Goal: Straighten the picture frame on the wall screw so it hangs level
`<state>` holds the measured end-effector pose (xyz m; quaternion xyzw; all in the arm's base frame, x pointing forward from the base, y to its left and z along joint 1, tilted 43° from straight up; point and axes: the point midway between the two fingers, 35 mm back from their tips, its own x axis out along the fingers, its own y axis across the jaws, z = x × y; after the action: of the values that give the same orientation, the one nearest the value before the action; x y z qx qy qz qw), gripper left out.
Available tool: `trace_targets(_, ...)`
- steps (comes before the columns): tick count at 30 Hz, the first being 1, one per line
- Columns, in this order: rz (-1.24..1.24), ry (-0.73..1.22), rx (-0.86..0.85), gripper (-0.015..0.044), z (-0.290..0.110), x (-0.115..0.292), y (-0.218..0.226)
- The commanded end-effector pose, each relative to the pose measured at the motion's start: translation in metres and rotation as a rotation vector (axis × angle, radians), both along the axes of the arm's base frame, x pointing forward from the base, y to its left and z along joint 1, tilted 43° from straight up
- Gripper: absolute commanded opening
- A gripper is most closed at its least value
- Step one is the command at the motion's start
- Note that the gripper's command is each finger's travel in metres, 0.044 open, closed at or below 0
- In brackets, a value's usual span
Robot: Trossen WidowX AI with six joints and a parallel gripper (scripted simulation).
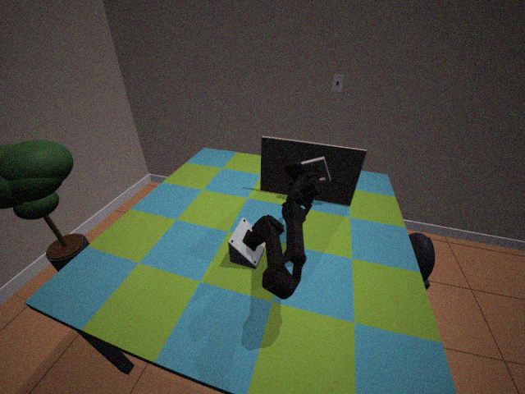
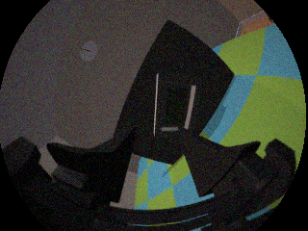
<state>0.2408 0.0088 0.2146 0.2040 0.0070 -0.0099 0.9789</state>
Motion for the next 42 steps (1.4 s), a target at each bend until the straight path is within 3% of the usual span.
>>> trace_targets(1, 0.001, 0.001, -0.008, 0.026, -0.009, 0.011, -0.014)
trace_targets(19, 0.001, 0.0, -0.008, 0.026, -0.014, 0.02, -0.013)
trace_targets(33, 0.001, -0.004, -0.008, 0.026, -0.015, 0.094, -0.014)
trace_targets(42, 0.001, -0.004, -0.008, 0.026, -0.016, 0.098, -0.014)
